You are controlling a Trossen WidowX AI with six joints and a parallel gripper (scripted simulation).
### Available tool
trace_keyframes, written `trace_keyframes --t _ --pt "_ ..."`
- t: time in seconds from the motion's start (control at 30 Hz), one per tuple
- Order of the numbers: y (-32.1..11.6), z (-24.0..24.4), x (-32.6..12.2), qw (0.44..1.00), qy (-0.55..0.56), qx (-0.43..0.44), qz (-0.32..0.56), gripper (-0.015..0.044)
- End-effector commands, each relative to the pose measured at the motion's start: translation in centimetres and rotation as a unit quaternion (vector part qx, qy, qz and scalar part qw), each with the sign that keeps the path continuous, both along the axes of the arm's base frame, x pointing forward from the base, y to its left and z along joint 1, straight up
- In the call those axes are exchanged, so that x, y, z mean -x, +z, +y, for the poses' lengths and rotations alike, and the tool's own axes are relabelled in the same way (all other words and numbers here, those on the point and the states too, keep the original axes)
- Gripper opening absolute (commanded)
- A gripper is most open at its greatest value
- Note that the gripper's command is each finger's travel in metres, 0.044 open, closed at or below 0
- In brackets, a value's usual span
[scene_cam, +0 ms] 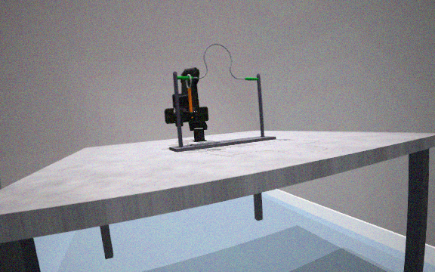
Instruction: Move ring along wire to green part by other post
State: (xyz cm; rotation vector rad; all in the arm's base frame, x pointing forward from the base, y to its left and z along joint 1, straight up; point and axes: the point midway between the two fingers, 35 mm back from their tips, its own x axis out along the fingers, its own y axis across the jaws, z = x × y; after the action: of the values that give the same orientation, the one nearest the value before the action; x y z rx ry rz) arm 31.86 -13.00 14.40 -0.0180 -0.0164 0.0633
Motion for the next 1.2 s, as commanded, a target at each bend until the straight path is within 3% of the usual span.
trace_keyframes --t 0.0,1.17 --pt "0.6 0.0 0.0 1.000 0.000 -0.001 -0.001 -0.0150" --pt "1.4 1.0 0.0 1.000 0.001 -0.003 -0.001 -0.0150"
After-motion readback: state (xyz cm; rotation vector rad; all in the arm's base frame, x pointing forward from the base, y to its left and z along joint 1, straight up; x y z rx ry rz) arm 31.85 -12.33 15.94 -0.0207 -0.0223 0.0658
